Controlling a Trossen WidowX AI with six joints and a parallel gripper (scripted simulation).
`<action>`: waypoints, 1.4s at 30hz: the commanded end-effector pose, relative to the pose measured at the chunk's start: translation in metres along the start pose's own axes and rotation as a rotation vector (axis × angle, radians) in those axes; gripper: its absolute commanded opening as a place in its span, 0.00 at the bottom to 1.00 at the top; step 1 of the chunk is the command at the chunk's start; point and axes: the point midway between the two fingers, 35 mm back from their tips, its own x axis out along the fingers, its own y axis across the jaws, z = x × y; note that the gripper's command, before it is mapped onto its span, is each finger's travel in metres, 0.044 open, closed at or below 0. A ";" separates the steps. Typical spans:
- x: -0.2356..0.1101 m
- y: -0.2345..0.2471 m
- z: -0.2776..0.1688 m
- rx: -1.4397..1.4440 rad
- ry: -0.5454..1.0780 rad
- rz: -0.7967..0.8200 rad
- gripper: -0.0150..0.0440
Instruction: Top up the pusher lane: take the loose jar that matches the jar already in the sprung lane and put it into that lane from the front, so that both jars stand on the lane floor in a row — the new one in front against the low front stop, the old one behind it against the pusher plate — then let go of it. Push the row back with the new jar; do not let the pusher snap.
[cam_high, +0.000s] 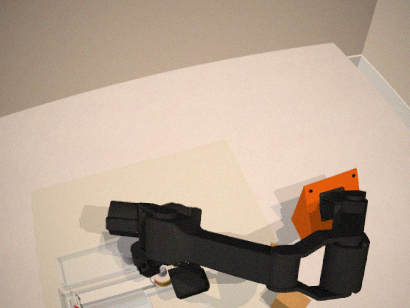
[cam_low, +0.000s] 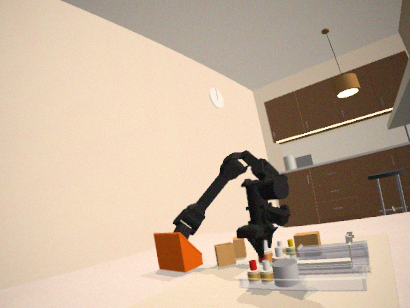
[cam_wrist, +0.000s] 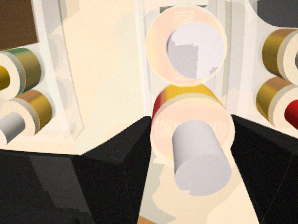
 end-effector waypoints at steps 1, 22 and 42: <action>-0.003 0.002 0.008 -0.016 -0.022 0.003 0.25; 0.000 0.002 0.010 -0.016 -0.023 0.003 0.25; 0.008 0.002 0.009 -0.016 -0.023 0.003 0.25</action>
